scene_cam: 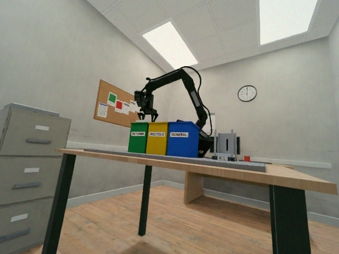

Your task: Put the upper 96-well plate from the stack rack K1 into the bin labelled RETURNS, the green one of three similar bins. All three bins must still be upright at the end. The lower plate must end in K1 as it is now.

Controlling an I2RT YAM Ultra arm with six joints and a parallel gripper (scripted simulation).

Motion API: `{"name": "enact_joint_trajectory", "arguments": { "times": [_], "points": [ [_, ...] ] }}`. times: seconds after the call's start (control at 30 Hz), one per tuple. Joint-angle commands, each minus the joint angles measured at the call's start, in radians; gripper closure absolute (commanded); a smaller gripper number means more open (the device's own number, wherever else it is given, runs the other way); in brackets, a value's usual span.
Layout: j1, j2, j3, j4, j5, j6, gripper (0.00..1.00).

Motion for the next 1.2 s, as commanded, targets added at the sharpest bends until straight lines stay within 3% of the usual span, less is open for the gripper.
{"name": "enact_joint_trajectory", "arguments": {
  "times": [0.0,1.17],
  "points": [
    [-0.02,-0.034,-0.017,0.011,-0.015,0.008,1.0],
    [-0.012,-0.045,-0.025,0.011,-0.018,0.015,1.0]
  ]
}}
